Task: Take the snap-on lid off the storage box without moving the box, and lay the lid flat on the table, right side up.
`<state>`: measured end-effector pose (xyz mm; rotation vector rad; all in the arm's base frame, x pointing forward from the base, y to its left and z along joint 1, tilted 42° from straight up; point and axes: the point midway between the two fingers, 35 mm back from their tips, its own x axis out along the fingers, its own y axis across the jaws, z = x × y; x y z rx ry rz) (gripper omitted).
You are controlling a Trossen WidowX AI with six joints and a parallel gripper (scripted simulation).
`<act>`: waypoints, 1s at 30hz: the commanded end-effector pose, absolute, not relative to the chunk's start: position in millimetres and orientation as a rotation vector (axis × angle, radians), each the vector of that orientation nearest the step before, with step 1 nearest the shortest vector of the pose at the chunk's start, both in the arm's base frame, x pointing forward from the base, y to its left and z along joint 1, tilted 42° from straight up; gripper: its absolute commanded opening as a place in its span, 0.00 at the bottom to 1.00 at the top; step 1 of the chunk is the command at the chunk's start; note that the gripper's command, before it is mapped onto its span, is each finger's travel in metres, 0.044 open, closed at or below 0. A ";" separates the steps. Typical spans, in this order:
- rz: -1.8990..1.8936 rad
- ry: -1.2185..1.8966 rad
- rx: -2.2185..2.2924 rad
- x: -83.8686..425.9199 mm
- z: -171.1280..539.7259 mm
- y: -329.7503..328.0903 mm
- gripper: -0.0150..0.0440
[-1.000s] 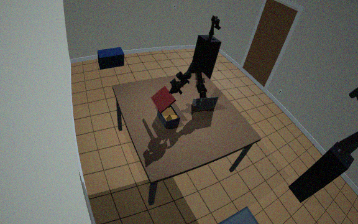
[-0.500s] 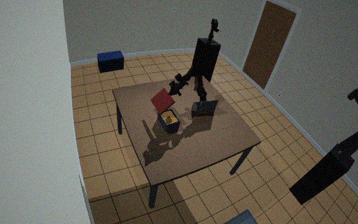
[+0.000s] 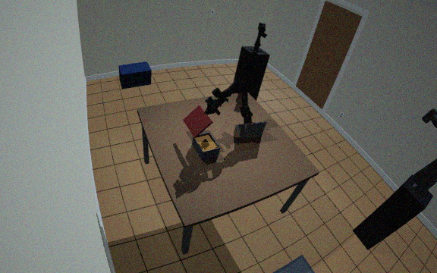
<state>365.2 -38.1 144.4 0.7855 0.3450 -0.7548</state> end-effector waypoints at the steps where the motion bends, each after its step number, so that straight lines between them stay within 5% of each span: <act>1: -0.733 0.333 0.794 367.9 158.4 -41.8 0.25; 30: -0.733 0.332 0.792 361.8 197.8 -84.6 0.25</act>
